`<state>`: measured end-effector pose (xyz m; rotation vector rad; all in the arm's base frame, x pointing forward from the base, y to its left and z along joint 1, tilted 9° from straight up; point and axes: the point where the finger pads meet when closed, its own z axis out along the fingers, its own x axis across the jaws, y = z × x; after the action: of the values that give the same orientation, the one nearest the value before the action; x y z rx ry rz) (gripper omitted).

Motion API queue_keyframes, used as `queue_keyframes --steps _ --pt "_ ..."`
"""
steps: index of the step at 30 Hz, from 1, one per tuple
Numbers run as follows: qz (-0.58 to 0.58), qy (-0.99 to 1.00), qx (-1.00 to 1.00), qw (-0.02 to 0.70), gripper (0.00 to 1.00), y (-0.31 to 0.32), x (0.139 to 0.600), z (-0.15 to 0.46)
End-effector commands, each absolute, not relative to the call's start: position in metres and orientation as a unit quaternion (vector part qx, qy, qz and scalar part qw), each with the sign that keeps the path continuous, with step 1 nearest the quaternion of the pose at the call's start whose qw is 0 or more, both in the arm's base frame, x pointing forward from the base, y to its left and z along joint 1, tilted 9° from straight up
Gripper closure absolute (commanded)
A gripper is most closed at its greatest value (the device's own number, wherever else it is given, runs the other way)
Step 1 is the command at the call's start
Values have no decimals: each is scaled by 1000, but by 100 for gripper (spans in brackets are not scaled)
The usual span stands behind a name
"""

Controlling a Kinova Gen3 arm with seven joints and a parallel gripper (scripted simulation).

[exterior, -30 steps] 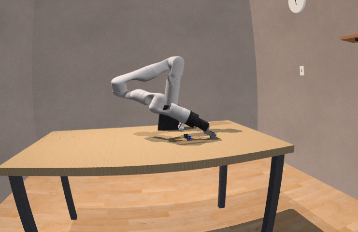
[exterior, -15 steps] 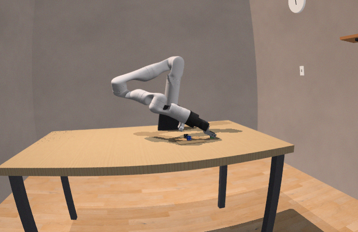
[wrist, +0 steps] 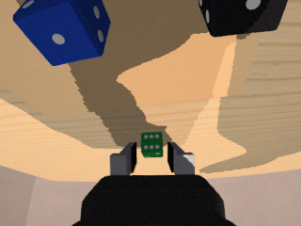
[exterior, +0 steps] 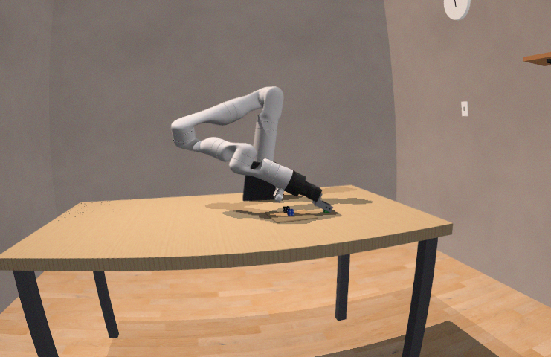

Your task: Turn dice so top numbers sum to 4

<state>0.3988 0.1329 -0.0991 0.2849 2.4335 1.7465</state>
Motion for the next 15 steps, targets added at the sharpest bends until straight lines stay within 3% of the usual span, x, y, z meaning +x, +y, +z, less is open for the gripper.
queue_keyframes --steps 1,15 --pt "579 807 95 68 30 128 399 -97" --pt "579 807 95 68 30 92 390 -85"
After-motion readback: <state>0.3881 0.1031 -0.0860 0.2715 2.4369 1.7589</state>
